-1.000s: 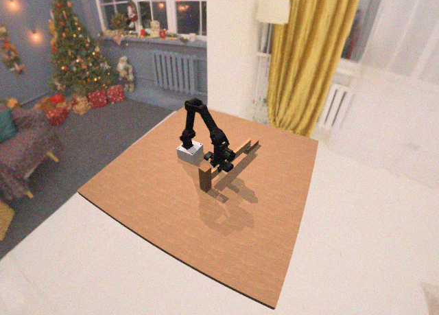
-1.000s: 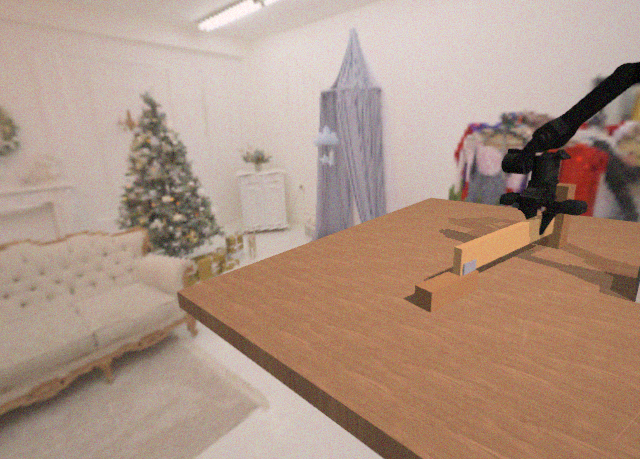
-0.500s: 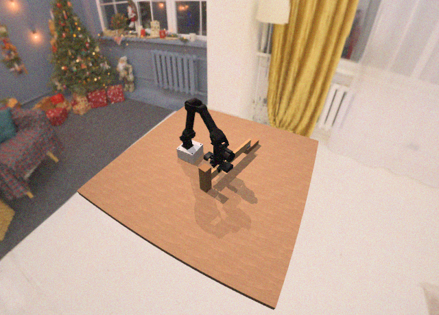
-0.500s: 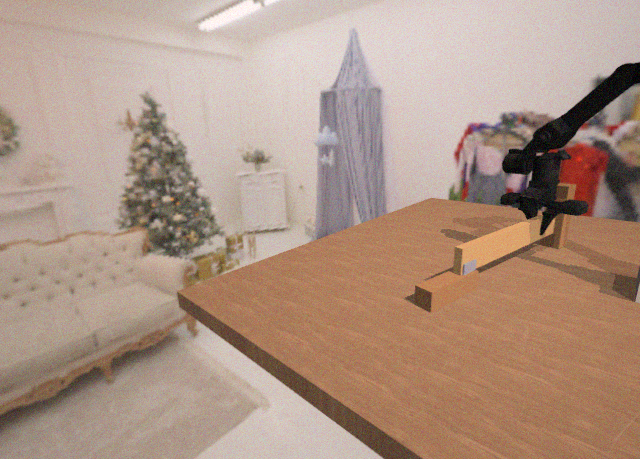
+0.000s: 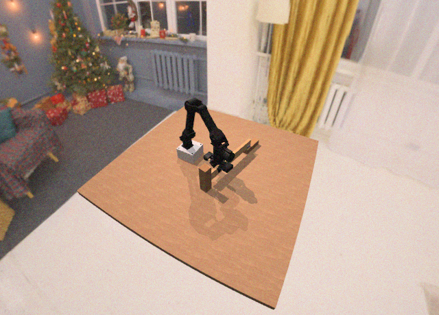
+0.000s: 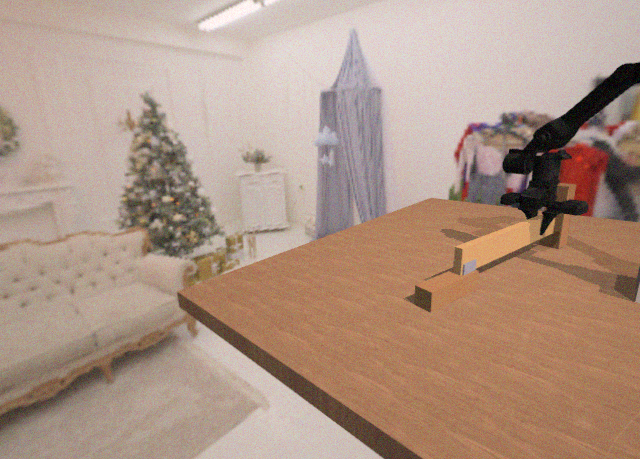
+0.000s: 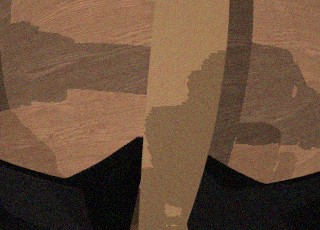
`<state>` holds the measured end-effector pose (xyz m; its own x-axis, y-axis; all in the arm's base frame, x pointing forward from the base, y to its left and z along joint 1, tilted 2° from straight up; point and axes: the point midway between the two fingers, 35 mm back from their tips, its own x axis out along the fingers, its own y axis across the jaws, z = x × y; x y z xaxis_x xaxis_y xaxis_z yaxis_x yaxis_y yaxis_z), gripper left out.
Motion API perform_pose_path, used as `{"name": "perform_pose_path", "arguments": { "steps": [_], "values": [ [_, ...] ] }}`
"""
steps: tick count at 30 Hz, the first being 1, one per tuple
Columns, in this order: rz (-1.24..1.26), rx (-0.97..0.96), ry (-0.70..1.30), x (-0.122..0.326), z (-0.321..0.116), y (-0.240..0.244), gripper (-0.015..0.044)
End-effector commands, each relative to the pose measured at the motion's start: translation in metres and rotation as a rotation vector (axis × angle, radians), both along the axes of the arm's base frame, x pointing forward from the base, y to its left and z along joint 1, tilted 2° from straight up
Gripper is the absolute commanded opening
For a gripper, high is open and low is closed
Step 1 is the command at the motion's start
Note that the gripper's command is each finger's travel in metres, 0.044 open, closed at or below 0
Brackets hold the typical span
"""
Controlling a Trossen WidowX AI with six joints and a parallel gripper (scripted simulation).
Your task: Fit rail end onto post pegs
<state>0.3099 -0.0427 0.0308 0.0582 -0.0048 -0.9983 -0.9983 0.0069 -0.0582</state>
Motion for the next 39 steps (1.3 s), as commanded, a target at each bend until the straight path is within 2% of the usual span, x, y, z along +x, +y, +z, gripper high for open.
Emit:
{"name": "perform_pose_path", "arguments": {
  "steps": [1,39],
  "values": [
    [-0.003,-0.007,-0.002,0.0,0.0019,-0.004,0.0],
    [-0.003,-0.007,-0.002,0.0,0.0017,-0.0082,0.0]
  ]
}}
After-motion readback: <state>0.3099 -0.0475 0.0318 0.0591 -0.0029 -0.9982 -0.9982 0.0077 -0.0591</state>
